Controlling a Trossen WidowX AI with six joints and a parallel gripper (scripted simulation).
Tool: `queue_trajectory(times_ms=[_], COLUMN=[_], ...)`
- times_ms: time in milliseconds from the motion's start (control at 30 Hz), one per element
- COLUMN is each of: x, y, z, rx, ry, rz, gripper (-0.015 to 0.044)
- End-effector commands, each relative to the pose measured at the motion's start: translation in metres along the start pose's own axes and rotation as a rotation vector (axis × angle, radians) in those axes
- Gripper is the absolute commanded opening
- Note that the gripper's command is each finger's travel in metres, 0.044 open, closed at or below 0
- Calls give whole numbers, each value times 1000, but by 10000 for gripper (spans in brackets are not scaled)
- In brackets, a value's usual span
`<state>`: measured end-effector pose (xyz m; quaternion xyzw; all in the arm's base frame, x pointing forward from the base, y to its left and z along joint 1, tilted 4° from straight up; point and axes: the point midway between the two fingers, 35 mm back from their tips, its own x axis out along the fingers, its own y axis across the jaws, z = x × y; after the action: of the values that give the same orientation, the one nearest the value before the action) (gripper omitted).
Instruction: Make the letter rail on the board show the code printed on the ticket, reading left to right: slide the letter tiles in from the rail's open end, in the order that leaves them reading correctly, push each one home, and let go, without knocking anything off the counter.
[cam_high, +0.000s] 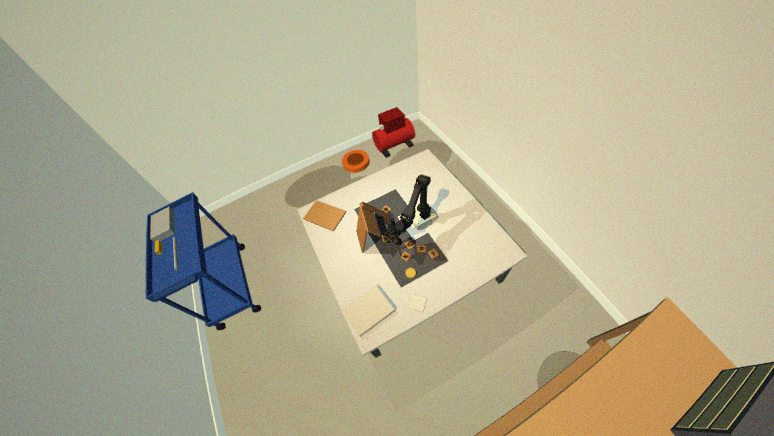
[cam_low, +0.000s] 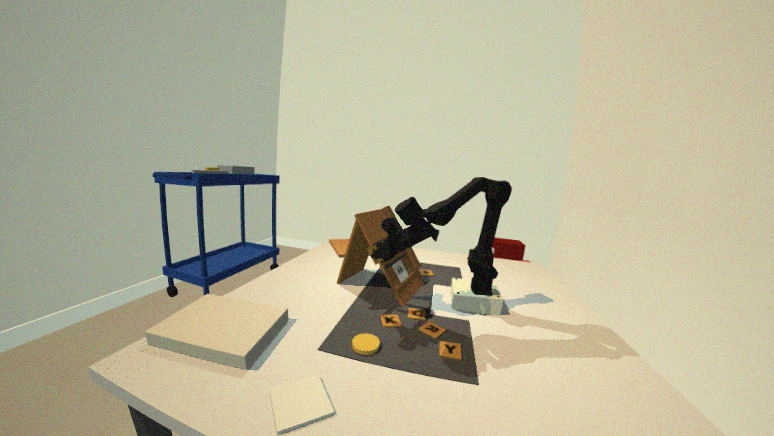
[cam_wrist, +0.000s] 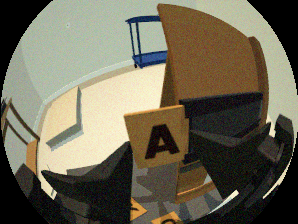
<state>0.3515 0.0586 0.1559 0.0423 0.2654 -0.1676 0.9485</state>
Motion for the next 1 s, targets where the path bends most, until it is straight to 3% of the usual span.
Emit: queue_trajectory(times_ms=[0, 967], x=[-1, 0], y=[-3, -17], z=[-1, -1], rx=[-2, -3], ry=[0, 0], rz=[2, 1], gripper=[0, 0])
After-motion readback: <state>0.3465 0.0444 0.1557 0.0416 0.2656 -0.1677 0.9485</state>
